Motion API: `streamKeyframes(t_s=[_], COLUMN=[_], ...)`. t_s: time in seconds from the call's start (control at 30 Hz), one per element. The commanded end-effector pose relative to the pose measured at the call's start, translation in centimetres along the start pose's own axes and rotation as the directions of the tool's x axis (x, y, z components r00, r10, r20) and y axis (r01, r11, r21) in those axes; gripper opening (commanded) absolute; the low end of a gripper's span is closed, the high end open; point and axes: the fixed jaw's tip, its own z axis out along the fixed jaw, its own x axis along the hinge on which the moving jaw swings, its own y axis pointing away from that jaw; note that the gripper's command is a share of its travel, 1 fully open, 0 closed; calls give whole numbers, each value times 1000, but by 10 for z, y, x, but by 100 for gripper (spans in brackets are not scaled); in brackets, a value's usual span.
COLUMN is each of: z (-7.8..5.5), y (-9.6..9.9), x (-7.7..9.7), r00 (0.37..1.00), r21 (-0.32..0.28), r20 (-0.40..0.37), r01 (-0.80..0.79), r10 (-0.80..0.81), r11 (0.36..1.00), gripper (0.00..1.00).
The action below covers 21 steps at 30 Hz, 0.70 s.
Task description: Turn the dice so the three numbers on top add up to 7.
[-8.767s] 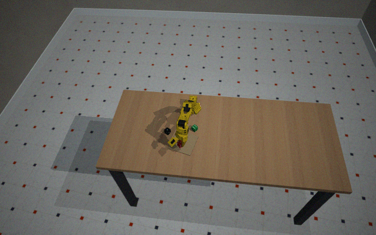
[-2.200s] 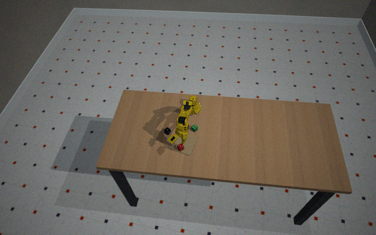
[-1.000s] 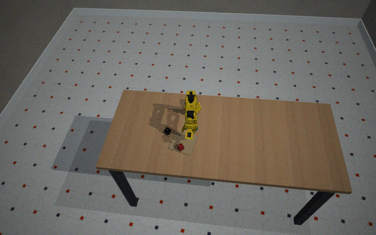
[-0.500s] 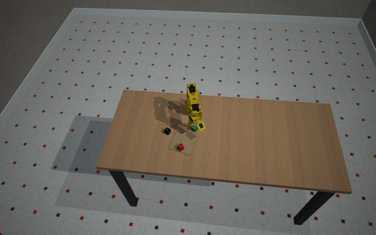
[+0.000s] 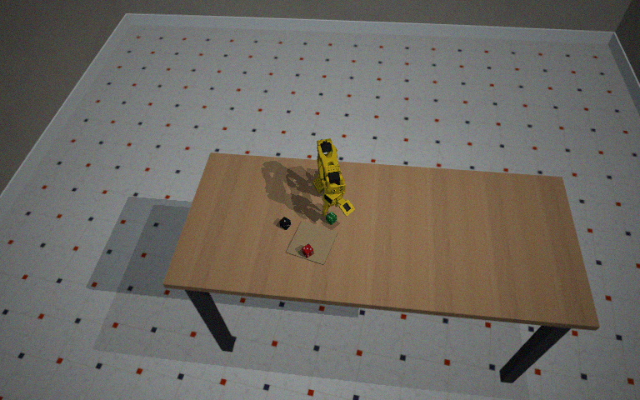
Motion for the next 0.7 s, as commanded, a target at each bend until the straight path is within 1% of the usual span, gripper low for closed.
streamKeyframes(t_s=[0.0, 0.63, 0.67], z=[-4, -4, 4], y=[0, 0, 4], x=[-4, -4, -3], r00=[999, 999, 998], r21=[25, 25, 29], r20=[41, 41, 46], r01=[28, 28, 50], r10=[-29, -29, -51], r11=[999, 999, 998], gripper=[35, 35, 35])
